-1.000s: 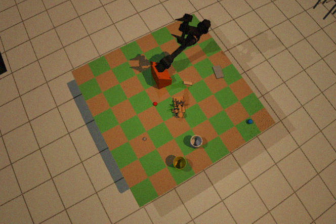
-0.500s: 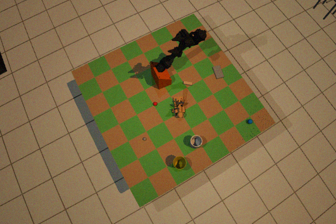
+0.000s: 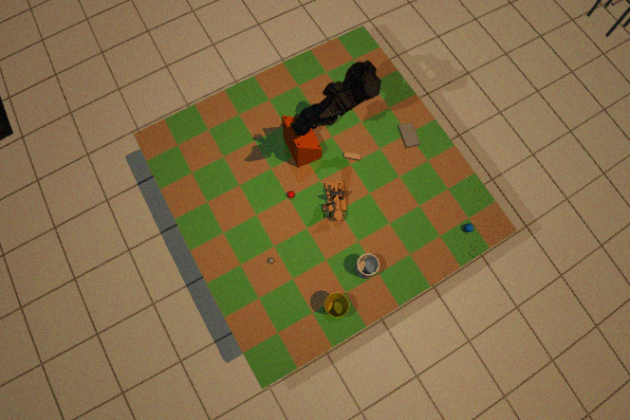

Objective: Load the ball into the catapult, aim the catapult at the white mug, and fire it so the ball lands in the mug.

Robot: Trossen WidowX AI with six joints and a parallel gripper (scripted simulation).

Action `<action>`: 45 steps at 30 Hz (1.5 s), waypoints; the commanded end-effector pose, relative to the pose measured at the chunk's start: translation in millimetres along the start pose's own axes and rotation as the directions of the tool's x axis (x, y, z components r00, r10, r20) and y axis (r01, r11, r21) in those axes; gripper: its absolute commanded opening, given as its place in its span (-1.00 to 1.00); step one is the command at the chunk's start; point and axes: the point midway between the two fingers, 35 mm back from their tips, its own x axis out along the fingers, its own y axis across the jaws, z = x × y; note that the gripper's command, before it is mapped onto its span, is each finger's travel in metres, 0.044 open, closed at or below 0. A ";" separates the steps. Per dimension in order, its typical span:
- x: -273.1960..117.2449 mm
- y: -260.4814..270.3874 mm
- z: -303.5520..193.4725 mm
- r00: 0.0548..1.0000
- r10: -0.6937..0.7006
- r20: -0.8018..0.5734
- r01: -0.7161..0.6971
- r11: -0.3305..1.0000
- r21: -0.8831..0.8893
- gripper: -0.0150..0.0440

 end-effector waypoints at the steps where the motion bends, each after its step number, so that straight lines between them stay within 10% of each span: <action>1: 10.0 -15.6 -20.0 0.997 -0.054 -0.060 0.047 0.993 -0.110 1.00; 21: 33.0 -109.2 -114.2 0.881 -0.348 -0.320 0.078 0.775 -0.627 1.00; 45: 9.0 -244.2 -192.1 0.551 -0.699 -0.455 -0.268 0.368 -0.891 1.00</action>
